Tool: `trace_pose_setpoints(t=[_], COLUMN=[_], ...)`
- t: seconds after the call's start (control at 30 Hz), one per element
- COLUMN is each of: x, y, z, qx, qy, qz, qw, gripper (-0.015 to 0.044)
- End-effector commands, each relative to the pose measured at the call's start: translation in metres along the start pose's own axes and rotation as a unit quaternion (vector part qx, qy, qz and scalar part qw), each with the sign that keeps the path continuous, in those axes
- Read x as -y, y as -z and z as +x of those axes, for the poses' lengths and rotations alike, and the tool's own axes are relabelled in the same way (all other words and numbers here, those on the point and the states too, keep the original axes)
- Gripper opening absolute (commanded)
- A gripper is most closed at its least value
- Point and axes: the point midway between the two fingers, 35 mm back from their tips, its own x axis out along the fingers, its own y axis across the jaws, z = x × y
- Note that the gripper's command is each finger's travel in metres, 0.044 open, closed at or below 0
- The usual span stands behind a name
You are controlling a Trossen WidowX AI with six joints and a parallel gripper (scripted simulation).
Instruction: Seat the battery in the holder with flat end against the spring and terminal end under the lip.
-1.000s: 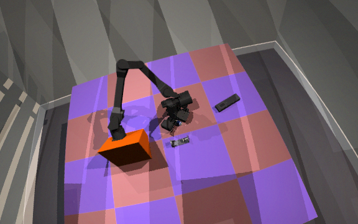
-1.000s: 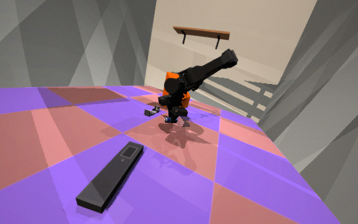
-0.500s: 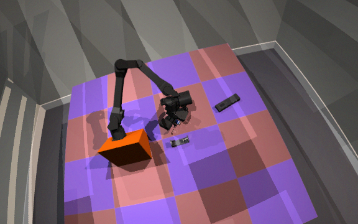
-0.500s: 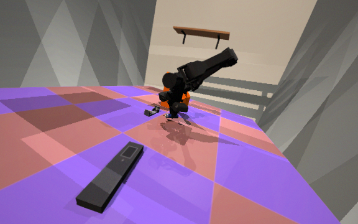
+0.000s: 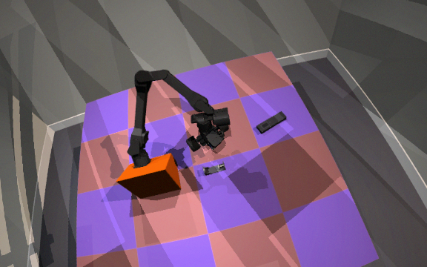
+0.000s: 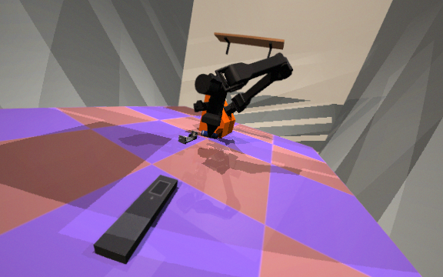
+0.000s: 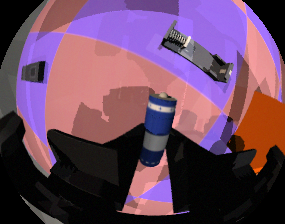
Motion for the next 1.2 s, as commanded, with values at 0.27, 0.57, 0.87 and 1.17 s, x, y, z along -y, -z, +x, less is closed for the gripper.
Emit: trace_pose_setpoints(t=[0.27, 0.57, 0.87, 1.17], x=[0.015, 0.030, 0.046, 0.050], y=[-0.039, -0.065, -0.088, -0.094], z=[-0.009, -0.015, -0.021, -0.022], qx=[0.006, 0.006, 0.005, 0.005], qy=[0.000, -0.001, -0.002, 0.000], qz=[0.352, 0.586, 0.778, 0.820], qw=[0.936, 0.810, 0.628, 0.573], gripper=[0.0072, 0.0072, 0.0072, 0.0072])
